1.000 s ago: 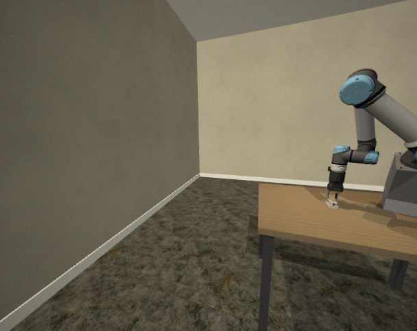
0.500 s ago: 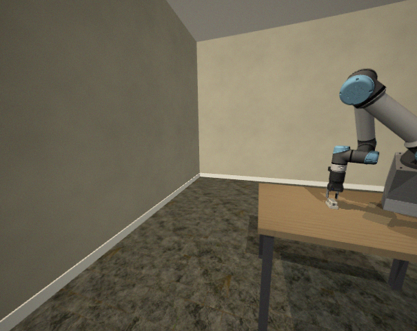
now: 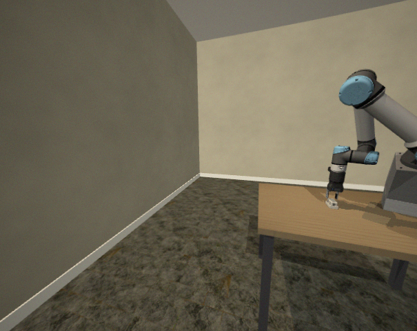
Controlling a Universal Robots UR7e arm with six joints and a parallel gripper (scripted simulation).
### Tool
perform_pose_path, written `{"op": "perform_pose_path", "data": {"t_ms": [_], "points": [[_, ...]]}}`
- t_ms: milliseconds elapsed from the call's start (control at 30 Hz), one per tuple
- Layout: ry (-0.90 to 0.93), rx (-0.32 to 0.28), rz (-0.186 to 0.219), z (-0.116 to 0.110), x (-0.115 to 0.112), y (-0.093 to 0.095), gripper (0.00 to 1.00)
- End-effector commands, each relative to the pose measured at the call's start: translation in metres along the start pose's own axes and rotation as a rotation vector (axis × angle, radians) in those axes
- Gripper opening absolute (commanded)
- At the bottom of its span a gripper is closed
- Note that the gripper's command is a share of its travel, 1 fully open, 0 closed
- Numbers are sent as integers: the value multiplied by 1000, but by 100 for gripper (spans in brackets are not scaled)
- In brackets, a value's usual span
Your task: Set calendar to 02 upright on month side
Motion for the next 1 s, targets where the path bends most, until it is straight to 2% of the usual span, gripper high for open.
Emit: {"op": "perform_pose_path", "data": {"t_ms": [0,533,967], "points": [[0,0,1,0,0,3,90],[0,0,1,0,0,26,90],[0,0,1,0,0,28,90]]}}
Point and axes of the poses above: the point where the finger pads meet when closed, its own y axis out along the fingers, its own x axis across the jaws, z = x × y, the point moved 9 cm from there along -y, back along the fingers, and after that the axes turned 6 degrees about -y, right-handed, at the moved point
